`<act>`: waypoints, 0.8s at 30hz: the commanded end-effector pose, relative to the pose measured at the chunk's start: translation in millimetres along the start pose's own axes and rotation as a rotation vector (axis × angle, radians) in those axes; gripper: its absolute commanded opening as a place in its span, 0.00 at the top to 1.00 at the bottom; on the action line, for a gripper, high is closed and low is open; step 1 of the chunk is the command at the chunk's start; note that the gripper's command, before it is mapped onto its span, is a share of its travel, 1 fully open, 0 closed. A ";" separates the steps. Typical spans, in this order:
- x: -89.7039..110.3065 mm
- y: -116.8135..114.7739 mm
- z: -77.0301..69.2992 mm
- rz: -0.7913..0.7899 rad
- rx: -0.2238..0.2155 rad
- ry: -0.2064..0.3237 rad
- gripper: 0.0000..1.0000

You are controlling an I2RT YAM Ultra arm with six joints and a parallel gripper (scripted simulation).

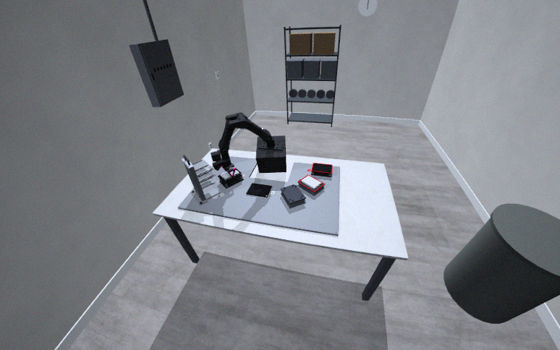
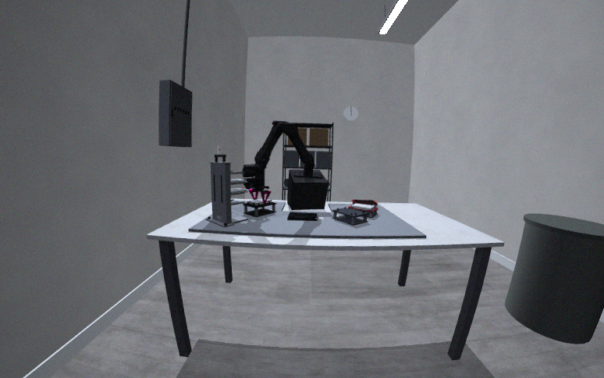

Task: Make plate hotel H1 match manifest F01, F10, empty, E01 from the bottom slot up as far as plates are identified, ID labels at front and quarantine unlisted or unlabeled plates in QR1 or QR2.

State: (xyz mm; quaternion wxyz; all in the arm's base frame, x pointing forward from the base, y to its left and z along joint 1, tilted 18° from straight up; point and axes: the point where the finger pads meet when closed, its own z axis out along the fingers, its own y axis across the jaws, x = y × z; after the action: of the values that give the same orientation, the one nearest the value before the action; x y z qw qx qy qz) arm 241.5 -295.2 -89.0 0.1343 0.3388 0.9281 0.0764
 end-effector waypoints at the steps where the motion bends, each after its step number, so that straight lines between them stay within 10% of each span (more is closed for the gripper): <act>1: -3.1 -1.3 -1.6 0.000 0.004 -0.011 0.14; 4: -3.1 -1.3 -0.6 0.000 0.004 -0.011 0.14; 5: -3.1 -1.3 -0.6 0.000 0.004 -0.011 0.00; 24: -3.0 -1.3 -17.2 0.000 0.004 -0.011 0.00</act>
State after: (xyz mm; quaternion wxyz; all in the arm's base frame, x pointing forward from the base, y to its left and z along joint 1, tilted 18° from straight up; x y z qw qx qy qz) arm 239.1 -293.3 -86.4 0.1302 0.3386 0.9285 0.0792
